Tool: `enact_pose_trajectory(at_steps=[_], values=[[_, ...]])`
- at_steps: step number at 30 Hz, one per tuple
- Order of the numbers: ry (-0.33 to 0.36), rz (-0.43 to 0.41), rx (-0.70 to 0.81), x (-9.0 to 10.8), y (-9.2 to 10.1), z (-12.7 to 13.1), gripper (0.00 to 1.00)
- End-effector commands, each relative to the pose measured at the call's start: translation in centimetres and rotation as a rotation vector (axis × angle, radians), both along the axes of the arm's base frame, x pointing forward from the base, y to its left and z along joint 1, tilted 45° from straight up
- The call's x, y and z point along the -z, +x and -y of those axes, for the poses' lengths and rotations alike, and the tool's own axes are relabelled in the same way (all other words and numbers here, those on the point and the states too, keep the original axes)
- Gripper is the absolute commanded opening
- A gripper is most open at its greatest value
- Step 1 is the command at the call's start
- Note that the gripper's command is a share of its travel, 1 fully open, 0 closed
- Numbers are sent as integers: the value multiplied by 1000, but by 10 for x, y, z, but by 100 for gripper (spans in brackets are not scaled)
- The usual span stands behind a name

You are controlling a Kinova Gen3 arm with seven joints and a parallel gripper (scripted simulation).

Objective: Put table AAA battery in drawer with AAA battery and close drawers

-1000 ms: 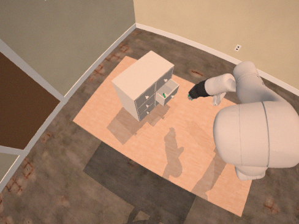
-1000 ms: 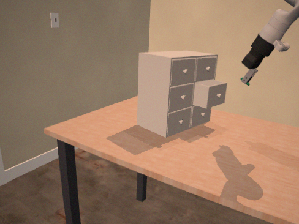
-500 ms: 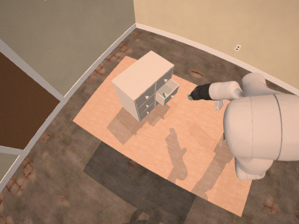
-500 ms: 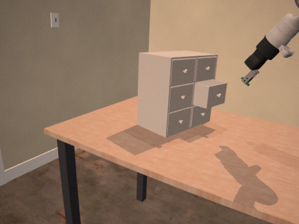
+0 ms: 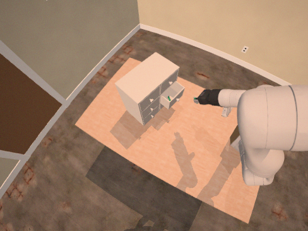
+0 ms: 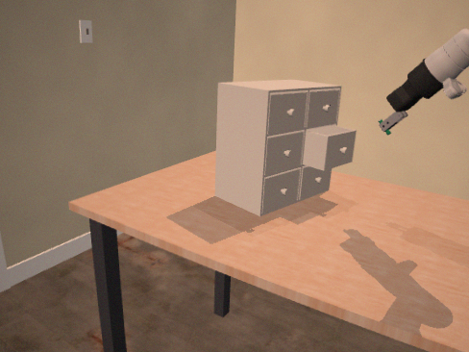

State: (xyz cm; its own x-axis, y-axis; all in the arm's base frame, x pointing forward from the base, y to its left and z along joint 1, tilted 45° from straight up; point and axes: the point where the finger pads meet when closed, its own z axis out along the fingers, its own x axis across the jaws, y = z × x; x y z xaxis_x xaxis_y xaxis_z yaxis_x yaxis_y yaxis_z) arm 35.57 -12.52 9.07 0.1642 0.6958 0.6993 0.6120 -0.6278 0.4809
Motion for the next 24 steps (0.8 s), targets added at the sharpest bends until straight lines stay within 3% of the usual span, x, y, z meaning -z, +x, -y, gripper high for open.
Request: enact_pose_trajectory(at_steps=[1,24], values=[[10,-4,11,2,-3,0,24],[-5,60,76,3,-4,-1,24]])
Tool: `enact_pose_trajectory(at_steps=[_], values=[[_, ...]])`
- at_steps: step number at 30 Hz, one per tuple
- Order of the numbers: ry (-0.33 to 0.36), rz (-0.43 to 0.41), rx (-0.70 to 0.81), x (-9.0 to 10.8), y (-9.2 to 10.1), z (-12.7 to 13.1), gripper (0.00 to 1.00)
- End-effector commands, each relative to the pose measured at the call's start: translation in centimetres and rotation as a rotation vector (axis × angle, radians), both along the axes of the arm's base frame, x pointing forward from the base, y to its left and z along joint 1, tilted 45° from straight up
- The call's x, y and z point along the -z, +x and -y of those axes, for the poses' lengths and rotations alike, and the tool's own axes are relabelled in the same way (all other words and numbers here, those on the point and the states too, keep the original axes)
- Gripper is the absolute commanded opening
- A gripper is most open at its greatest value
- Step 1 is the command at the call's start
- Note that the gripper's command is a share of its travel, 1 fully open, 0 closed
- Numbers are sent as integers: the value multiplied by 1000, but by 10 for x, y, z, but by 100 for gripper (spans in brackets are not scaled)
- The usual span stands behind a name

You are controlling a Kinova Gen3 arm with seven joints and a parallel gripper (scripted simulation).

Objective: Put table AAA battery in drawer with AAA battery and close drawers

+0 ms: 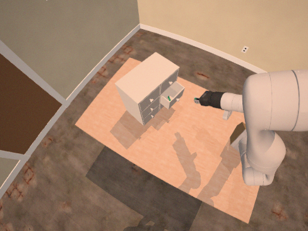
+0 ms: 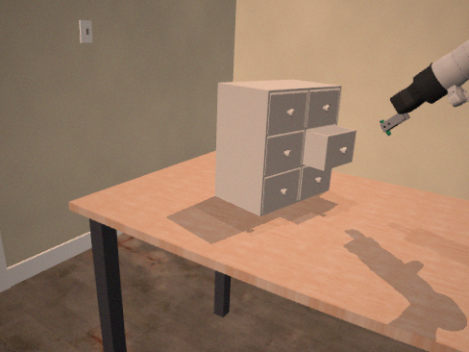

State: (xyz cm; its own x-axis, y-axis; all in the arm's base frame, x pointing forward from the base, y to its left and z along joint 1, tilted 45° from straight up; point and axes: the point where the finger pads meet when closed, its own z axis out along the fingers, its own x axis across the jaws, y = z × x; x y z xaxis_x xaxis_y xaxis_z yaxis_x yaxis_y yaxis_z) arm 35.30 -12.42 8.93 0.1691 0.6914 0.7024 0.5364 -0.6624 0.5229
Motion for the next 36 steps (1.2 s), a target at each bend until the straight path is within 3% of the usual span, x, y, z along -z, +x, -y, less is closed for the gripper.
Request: enact_pose_trajectory(at_steps=[1,36], values=[[5,0,8,1,-1,0,24],[1,10,19,1,0,0,24]])
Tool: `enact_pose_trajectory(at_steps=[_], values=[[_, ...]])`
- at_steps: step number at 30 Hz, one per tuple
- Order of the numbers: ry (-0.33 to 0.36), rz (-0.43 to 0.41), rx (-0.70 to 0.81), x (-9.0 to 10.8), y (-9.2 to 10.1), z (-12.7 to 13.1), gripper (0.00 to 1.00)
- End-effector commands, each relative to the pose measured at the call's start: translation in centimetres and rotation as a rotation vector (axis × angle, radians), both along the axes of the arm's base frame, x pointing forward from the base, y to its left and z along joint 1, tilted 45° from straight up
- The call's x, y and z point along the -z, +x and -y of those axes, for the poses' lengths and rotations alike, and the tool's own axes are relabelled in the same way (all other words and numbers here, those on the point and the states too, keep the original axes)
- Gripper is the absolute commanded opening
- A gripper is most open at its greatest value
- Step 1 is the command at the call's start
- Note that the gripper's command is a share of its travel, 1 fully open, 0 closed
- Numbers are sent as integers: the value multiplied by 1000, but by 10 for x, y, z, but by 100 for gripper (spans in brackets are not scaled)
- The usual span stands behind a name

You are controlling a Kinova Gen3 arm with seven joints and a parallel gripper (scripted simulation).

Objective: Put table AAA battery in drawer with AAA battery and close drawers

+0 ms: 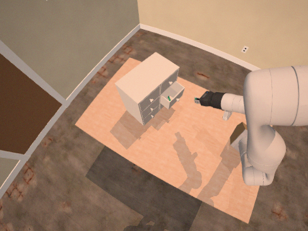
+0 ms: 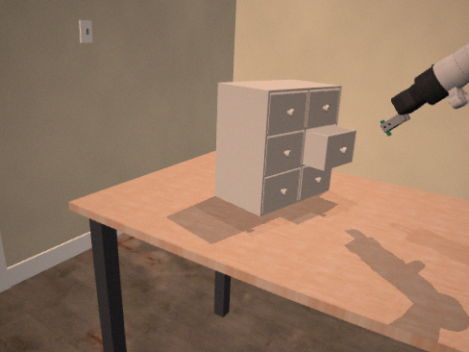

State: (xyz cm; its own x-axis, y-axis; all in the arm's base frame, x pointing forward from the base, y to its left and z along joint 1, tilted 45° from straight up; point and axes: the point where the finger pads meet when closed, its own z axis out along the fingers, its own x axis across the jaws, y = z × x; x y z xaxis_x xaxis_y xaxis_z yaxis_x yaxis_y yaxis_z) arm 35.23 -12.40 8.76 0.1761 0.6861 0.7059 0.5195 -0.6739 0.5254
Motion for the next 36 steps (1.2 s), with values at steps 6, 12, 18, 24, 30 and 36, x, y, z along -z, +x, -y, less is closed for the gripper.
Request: enact_pose_trajectory(at_steps=[6,12,18,24,30,36], values=[[-2,1,0,0,4,1,24],[-2,1,0,0,7,2,24],[-2,1,0,0,14,4,24],[-2,1,0,0,23,6,24],[-2,1,0,0,30,7,24],[-2,1,0,1,43,10,24]])
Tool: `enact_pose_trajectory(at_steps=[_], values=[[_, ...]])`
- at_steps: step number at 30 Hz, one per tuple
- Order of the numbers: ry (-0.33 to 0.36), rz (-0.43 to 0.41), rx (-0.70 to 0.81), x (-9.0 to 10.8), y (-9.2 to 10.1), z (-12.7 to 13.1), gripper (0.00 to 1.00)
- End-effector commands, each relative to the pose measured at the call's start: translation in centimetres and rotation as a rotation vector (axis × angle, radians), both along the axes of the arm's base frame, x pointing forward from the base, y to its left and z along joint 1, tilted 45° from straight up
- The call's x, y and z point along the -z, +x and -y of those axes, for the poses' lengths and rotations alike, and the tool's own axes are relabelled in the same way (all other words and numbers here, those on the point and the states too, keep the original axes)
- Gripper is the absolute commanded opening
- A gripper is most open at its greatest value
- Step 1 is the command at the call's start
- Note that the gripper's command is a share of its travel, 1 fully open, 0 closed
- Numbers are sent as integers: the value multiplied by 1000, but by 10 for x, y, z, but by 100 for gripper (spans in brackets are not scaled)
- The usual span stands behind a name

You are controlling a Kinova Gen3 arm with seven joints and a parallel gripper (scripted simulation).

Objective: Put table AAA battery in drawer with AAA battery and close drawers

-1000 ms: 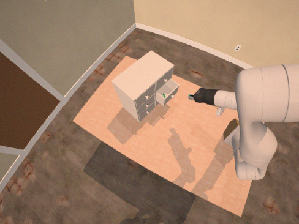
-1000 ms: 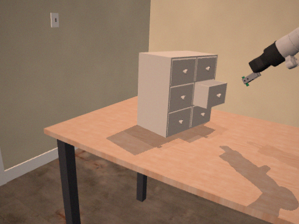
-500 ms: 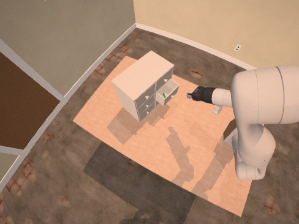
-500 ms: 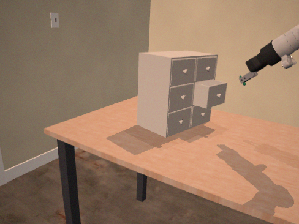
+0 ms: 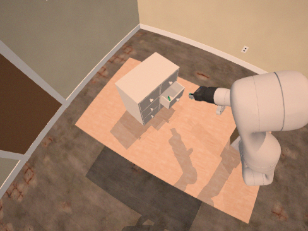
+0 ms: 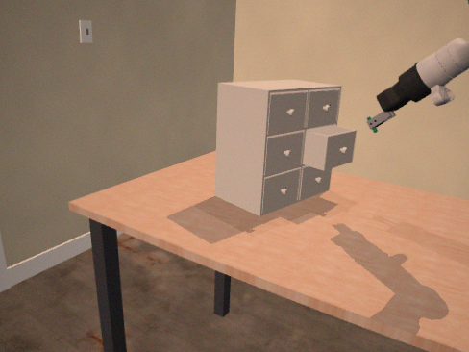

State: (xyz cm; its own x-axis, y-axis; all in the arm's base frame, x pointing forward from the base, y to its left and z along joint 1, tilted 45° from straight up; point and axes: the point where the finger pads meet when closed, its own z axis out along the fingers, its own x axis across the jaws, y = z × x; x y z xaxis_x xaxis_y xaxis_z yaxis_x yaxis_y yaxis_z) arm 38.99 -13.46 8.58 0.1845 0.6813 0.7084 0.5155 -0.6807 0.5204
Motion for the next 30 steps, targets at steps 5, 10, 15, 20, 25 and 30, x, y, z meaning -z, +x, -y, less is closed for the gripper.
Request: enact_pose_trajectory(at_steps=[5,10,15,20,25,30], values=[[-6,5,-9,-1,17,2,24],[-6,5,-9,-1,24,4,24],[-6,5,-9,0,36,7,24],[-6,5,-9,0,48,9,24],[-6,5,-9,0,55,11,24],[-6,5,-9,0,66,14,24]])
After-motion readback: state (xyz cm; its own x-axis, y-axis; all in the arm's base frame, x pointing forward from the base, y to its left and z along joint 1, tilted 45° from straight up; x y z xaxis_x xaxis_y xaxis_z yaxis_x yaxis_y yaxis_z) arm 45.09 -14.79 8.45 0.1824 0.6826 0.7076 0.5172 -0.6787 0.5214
